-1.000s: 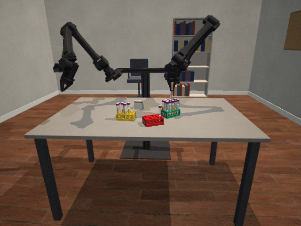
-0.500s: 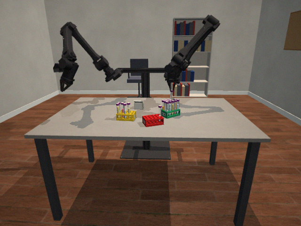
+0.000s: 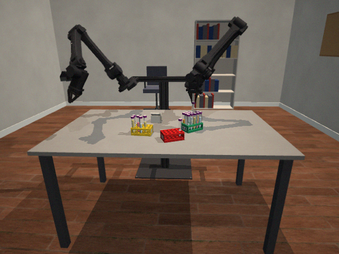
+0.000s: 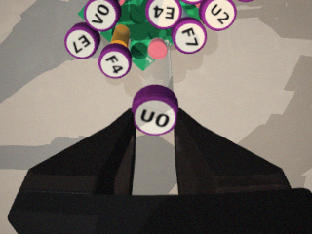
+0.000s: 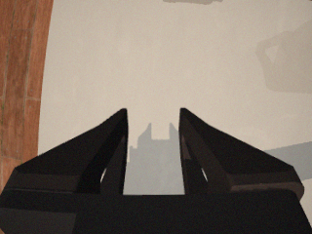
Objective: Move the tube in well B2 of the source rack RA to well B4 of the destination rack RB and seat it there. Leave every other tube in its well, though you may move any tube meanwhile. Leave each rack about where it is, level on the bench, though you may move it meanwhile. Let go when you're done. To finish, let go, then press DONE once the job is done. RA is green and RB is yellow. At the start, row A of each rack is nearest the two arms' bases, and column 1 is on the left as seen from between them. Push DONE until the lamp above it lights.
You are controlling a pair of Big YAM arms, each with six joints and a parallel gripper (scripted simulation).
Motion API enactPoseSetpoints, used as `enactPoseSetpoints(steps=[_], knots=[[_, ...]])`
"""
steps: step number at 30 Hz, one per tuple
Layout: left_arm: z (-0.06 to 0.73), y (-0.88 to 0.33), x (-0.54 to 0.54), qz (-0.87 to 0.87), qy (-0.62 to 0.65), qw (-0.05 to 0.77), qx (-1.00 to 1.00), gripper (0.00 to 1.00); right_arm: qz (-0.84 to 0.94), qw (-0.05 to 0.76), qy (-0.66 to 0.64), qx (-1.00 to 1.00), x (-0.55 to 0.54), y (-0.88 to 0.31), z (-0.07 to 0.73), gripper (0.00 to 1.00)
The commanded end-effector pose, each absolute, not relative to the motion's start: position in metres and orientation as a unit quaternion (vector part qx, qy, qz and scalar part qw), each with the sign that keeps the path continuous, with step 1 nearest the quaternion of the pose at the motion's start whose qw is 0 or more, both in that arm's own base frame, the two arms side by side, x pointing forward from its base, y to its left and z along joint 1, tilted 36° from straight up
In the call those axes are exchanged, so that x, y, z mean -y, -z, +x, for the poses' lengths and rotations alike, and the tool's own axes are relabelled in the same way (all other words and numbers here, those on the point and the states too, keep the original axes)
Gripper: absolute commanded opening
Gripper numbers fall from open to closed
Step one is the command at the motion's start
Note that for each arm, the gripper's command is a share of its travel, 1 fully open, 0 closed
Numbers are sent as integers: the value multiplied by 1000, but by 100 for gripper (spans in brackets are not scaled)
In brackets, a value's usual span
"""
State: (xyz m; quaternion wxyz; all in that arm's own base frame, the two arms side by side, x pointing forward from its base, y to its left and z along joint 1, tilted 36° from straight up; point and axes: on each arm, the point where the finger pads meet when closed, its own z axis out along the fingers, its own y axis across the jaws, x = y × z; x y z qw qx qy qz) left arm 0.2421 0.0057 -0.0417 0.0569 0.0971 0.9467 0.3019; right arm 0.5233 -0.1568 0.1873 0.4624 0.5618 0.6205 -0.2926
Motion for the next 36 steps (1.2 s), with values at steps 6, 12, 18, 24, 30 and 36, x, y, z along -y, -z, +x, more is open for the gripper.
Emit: enactPoseSetpoints(steps=[6,12,18,24,30,36], knots=[[242,49,-12,98,-304,50,-946,0,565,472,284,-615,155,-199,530,30],[241,50,-14,99,-305,48,-946,0,565,472,284,-615,155,-199,530,30],[241,52,-15,99,-305,48,-946,0,565,472,284,-615,155,-199,530,30],[241,54,-16,99,-305,48,-946,0,565,472,284,-615,155,-199,530,30],[246,54,-15,98,-304,52,-946,0,565,472,284,-615,155,-199,530,30],[244,56,-17,99,-304,50,-946,0,565,472,284,-615,155,-199,530,30]])
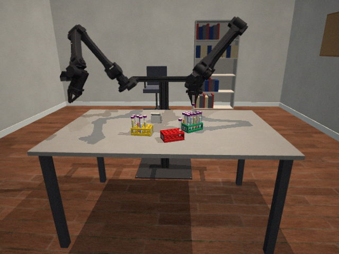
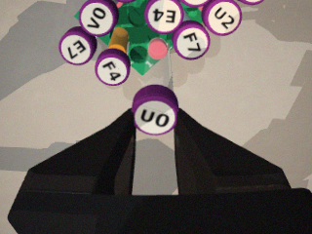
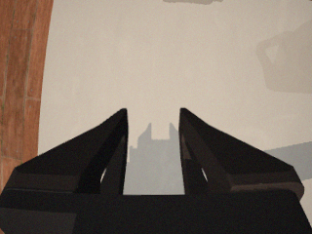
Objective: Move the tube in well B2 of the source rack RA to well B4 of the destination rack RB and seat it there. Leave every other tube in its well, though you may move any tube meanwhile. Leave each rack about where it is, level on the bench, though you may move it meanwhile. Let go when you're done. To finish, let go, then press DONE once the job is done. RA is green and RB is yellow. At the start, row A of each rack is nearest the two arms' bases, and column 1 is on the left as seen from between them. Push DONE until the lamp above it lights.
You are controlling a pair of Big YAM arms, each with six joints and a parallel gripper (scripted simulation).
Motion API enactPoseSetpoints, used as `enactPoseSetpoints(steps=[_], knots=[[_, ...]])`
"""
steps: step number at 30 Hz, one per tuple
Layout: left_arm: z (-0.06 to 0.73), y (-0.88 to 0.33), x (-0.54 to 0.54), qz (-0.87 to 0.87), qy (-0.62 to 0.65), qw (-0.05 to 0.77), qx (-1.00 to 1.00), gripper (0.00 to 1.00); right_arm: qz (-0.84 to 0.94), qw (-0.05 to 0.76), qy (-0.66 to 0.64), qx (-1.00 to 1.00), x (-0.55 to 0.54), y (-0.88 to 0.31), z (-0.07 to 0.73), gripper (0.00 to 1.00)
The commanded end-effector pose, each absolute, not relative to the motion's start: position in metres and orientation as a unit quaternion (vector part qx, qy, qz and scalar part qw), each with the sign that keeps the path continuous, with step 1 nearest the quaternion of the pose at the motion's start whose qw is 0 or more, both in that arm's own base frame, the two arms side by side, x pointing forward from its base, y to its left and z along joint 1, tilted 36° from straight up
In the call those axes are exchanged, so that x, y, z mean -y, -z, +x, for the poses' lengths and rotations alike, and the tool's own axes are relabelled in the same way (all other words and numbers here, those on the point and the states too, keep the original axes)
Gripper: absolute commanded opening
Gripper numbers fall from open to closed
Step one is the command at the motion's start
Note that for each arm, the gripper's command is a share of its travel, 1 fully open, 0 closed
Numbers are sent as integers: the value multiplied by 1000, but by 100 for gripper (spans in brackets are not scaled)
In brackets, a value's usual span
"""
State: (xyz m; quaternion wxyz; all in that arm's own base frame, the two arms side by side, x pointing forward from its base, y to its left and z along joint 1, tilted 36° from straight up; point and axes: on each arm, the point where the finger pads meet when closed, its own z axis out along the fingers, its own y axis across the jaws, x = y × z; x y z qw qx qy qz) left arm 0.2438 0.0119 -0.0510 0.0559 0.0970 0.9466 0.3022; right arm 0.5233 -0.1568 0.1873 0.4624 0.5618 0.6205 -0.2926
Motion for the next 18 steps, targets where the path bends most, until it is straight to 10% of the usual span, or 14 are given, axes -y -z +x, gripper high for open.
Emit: enactPoseSetpoints(steps=[1,18], knots=[[243,56,-18,99,-305,49,-946,0,565,472,284,-615,155,-199,530,30],[244,60,-20,98,-304,50,-946,0,565,472,284,-615,155,-199,530,30]])
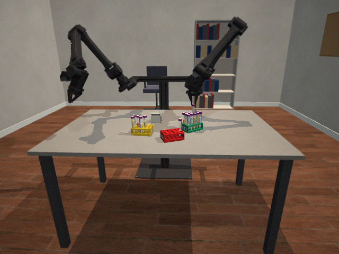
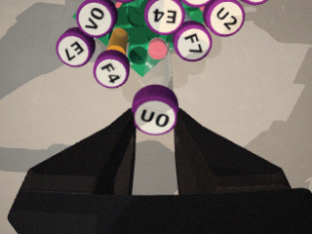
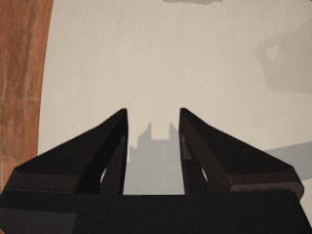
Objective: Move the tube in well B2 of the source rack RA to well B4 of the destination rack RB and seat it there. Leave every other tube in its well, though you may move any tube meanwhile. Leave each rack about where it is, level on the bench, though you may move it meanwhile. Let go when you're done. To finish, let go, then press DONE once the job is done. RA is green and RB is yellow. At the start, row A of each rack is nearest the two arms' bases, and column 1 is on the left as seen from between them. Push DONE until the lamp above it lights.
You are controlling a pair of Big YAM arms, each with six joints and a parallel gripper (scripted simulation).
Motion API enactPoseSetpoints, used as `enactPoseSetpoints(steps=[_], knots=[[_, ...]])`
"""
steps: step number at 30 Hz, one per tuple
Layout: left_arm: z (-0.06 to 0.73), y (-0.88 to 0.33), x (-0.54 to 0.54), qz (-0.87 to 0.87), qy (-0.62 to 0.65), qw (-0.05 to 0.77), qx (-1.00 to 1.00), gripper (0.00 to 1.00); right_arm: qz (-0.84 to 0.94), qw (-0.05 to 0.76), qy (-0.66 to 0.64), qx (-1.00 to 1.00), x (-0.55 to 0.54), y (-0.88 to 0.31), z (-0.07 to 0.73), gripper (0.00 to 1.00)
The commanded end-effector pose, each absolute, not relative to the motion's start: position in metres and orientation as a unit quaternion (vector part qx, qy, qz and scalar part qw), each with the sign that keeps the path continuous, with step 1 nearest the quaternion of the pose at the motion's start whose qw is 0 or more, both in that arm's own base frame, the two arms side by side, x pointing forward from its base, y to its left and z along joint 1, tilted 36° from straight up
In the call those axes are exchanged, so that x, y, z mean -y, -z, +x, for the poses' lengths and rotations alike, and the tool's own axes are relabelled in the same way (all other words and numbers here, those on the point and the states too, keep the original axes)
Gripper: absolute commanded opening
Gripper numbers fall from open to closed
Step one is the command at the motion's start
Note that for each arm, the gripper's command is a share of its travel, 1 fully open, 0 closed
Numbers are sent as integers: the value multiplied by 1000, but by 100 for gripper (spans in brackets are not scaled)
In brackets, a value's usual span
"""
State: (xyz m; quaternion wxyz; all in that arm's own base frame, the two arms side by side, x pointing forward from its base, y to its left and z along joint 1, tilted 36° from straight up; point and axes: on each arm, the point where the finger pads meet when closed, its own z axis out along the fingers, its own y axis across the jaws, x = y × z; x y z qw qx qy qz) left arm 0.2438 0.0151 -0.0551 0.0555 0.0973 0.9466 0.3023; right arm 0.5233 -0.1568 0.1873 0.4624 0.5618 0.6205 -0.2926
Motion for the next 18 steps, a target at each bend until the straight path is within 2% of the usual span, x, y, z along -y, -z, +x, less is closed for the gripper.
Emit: enactPoseSetpoints(steps=[1,18], knots=[[244,60,-20,98,-304,50,-946,0,565,472,284,-615,155,-199,530,30],[242,65,-24,99,-305,48,-946,0,565,472,284,-615,155,-199,530,30]])
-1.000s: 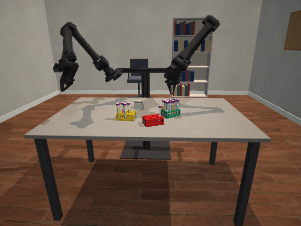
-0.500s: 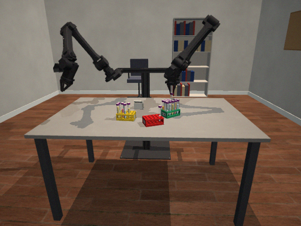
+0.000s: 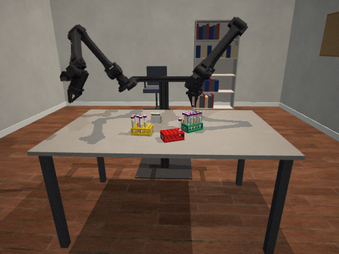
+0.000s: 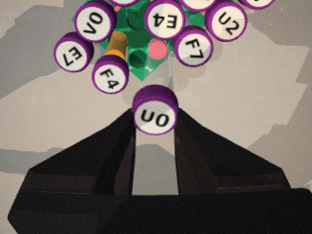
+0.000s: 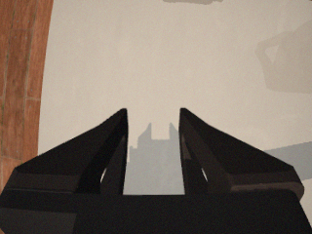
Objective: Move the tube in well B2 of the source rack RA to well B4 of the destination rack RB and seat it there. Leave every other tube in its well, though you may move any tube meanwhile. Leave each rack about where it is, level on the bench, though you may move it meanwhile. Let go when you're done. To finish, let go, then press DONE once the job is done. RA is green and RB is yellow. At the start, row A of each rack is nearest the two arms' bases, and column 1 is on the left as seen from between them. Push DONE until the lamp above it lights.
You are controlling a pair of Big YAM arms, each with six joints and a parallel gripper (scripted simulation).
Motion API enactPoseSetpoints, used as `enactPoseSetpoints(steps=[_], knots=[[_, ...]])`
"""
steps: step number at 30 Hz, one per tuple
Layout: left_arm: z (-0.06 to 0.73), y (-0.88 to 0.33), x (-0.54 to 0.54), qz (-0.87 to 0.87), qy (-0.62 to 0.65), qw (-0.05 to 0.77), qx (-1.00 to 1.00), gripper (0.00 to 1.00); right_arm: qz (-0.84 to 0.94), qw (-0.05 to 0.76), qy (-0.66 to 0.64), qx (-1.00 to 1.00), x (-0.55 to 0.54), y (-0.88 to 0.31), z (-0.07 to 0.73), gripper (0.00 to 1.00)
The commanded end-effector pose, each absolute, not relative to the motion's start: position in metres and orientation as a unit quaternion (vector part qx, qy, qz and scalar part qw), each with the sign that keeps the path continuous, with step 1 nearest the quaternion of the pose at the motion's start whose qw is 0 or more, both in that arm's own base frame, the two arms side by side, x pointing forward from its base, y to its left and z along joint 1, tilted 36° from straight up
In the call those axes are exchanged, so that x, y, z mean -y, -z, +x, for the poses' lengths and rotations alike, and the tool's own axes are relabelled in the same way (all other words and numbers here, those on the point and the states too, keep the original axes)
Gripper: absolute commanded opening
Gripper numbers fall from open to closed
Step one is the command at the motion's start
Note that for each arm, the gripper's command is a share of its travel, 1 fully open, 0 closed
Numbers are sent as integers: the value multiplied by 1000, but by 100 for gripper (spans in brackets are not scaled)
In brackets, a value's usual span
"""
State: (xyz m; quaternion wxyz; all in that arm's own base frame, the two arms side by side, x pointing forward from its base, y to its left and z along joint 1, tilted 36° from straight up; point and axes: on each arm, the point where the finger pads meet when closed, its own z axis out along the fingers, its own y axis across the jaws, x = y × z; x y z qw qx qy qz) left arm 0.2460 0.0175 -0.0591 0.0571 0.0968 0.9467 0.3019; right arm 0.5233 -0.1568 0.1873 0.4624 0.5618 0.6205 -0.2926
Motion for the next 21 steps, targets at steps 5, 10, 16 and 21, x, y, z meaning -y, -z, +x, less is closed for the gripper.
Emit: enactPoseSetpoints(steps=[5,10,16,21], knots=[[243,65,-24,99,-305,49,-946,0,565,472,284,-615,155,-199,530,30],[242,68,-25,99,-305,48,-946,0,565,472,284,-615,155,-199,530,30],[242,71,-26,99,-305,48,-946,0,565,472,284,-615,155,-199,530,30],[243,73,-26,99,-305,49,-946,0,565,472,284,-615,155,-199,530,30]])
